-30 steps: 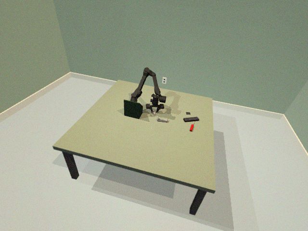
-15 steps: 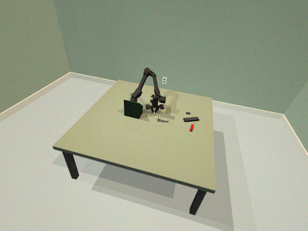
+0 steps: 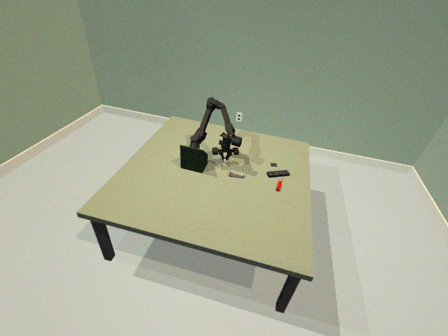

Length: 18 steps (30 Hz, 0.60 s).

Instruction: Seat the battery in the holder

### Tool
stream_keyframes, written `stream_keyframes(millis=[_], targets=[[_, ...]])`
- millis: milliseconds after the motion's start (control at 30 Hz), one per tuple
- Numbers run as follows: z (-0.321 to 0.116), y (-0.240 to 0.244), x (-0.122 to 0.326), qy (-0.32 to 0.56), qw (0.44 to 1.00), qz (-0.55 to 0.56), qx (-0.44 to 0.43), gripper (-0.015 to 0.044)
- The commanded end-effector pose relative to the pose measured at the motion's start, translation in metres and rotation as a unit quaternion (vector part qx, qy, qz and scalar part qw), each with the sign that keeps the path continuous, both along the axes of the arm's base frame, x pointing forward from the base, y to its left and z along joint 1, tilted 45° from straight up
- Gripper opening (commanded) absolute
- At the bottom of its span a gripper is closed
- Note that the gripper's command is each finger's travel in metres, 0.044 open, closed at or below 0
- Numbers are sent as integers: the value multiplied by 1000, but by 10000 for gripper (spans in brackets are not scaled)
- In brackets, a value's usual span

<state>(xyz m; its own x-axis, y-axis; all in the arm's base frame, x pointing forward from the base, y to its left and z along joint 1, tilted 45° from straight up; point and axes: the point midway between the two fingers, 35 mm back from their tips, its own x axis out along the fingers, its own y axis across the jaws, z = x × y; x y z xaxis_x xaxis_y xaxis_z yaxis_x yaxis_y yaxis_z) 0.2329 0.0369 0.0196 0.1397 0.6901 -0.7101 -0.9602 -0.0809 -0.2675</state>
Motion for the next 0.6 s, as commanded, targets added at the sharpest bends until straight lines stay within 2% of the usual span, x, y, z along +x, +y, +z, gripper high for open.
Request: stream_keyframes(millis=[0,100,300,567], targets=[[8,-7,-1,-4,1000,2,-2,63],[8,-12,4,25,999,-28,4,63],[4,-30,26,142,978,-150,26,63],[-5,-57,53,292,904,-306,56,63]])
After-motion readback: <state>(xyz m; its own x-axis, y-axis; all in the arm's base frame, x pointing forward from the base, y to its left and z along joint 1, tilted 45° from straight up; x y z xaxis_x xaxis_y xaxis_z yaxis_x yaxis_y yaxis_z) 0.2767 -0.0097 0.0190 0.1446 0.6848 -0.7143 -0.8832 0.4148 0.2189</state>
